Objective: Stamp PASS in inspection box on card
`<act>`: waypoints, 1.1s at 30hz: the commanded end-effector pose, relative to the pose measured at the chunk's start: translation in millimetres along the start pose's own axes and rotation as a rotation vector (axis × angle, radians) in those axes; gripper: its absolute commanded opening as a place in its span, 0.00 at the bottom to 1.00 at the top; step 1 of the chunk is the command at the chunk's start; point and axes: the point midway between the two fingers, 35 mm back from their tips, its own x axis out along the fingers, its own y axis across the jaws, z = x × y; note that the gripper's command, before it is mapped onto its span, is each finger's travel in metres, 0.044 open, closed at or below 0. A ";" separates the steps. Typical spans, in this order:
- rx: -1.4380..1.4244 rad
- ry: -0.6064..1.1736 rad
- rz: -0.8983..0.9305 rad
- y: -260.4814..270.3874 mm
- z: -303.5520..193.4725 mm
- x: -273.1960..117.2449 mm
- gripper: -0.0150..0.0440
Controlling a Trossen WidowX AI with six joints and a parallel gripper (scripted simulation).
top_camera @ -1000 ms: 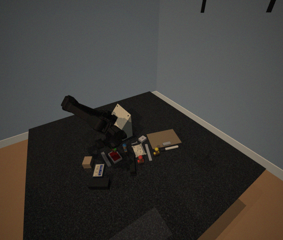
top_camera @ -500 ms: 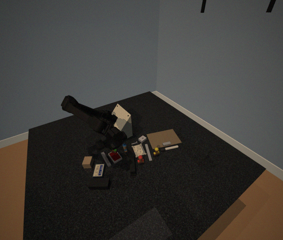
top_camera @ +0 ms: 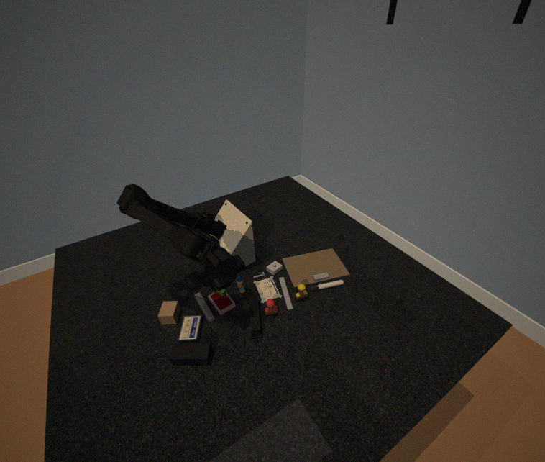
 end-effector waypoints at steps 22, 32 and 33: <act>-0.005 0.002 -0.004 0.3 -1.2 17.3 0.25; -0.003 0.002 -0.005 0.0 -1.7 23.9 0.25; -0.003 0.002 -0.006 0.0 -1.7 24.5 0.25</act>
